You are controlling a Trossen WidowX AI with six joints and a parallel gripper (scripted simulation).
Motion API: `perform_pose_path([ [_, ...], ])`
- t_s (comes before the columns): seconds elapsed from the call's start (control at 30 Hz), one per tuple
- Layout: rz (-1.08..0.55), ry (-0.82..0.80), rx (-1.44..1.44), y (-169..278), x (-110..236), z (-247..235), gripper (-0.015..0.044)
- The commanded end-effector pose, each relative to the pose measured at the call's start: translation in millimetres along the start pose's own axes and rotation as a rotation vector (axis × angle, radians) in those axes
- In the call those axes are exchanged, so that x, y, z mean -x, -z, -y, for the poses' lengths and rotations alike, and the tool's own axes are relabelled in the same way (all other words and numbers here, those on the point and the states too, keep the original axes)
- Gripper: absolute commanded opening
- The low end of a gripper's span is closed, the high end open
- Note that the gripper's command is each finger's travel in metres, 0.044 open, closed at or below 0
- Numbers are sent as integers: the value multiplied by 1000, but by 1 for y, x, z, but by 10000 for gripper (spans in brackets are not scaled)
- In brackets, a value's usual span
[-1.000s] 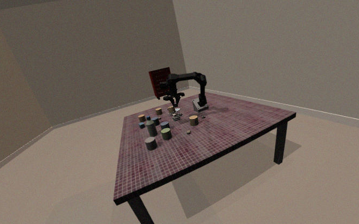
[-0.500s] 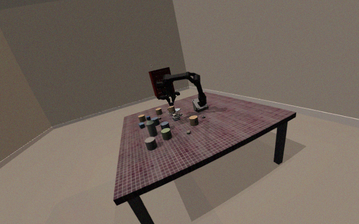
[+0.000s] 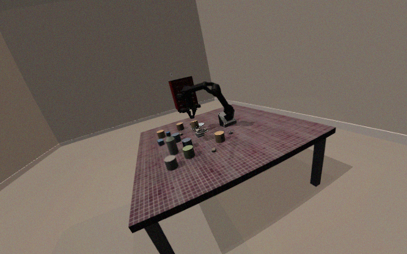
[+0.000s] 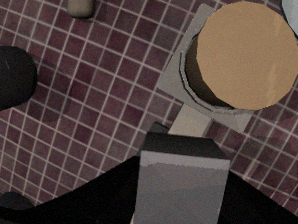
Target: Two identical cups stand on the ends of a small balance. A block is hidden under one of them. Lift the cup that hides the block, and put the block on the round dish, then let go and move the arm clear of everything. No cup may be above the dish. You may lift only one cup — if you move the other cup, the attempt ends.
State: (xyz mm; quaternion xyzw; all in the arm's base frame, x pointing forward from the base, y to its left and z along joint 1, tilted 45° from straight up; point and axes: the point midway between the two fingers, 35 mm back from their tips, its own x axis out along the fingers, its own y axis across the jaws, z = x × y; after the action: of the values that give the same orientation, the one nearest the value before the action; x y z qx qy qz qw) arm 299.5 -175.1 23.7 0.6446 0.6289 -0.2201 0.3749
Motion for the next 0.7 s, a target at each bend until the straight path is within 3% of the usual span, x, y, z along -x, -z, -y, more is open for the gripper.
perform_pose_path([
  [0.0,1,9,5,-27,-8,20,0],
  [0.67,-52,36,46,-120,-68,129,0],
])
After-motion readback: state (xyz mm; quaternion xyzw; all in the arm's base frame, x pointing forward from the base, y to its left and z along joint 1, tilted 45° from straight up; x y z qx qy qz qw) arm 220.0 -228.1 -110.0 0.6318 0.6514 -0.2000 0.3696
